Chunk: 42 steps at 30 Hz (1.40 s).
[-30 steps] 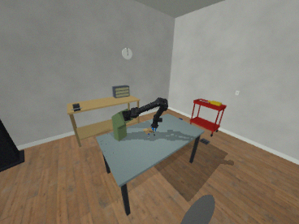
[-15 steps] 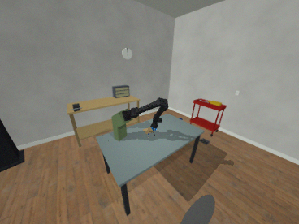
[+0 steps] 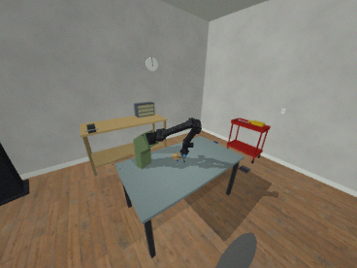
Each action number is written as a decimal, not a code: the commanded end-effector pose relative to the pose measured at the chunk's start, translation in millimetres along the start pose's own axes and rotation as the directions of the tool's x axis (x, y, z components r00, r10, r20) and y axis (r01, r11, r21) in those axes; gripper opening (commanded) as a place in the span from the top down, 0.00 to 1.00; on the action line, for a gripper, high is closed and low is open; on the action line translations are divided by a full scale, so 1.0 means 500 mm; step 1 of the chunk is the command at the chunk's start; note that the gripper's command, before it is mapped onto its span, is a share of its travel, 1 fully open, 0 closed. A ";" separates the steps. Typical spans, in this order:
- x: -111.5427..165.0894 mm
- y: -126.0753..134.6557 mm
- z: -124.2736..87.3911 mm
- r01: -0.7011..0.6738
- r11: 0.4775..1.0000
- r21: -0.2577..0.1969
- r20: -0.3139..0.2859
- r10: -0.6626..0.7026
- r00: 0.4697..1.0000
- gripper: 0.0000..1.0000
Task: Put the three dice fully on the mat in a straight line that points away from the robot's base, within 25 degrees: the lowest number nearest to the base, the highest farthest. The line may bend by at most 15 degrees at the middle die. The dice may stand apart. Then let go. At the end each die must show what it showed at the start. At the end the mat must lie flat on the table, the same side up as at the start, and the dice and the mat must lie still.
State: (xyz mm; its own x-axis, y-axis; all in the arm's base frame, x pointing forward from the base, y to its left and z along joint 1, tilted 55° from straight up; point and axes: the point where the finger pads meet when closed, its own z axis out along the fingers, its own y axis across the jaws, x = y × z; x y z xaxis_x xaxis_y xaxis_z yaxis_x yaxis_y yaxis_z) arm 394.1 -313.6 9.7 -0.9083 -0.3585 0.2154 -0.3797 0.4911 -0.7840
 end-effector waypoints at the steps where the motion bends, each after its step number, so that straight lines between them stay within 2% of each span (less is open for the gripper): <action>1: 0.007 -0.011 0.020 -0.007 1.000 0.008 -0.005 0.007 1.000 0.70; 6: 0.007 -0.011 0.030 -0.006 1.000 0.008 -0.005 0.007 1.000 0.70; 7: 0.009 -0.031 0.024 -0.020 0.999 0.025 0.000 0.020 1.000 0.70; 9: 0.008 -0.011 0.040 -0.006 1.000 0.008 -0.005 0.006 1.000 0.70; 18: 0.009 -0.011 0.065 -0.006 1.000 0.008 -0.006 0.006 1.000 0.70; 42: 0.010 -0.019 0.076 -0.015 1.000 0.016 -0.004 0.015 1.000 0.70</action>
State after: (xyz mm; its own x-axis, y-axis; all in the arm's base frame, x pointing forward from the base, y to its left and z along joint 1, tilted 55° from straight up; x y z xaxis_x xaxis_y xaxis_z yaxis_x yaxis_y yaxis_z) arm 399.0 -341.2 -7.9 -0.9092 -0.3559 0.2159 -0.3781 0.4892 -0.7860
